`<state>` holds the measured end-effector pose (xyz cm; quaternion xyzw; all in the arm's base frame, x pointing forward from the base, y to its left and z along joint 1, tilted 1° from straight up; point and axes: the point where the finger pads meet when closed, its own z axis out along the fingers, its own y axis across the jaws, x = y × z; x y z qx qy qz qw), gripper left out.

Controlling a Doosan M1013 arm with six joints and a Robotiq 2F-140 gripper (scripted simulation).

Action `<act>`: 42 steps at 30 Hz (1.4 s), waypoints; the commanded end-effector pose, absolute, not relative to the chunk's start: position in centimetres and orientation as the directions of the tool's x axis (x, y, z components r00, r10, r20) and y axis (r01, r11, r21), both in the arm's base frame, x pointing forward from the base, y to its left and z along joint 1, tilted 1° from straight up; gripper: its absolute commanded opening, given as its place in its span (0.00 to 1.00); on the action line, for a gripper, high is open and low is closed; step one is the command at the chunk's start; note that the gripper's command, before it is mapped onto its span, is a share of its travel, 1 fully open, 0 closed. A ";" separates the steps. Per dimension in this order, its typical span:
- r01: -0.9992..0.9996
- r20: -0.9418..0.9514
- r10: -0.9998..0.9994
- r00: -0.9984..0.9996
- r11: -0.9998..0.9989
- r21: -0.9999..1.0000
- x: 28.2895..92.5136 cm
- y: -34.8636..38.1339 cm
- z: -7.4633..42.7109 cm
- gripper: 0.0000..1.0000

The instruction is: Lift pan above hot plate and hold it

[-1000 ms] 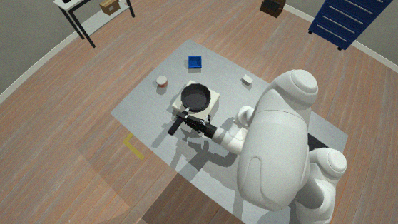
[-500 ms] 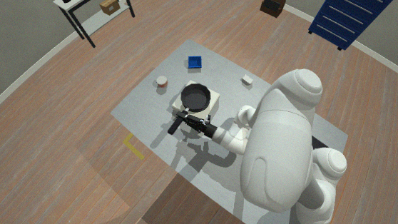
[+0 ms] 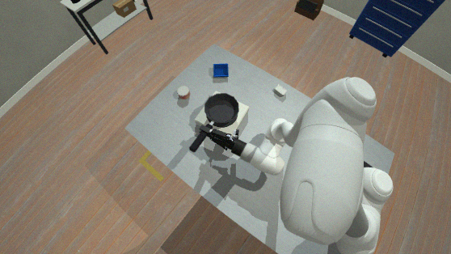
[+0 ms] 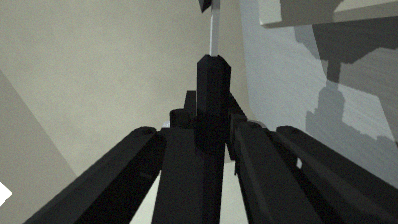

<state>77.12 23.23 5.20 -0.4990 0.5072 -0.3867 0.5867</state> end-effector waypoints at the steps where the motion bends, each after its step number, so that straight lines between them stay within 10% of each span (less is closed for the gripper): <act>1: -0.051 -0.209 -0.960 0.187 0.203 -0.978 77.1 23.2 5.8 0.10; 42: -0.051 -0.209 -0.960 0.187 0.203 -0.978 77.2 23.2 12.6 0.10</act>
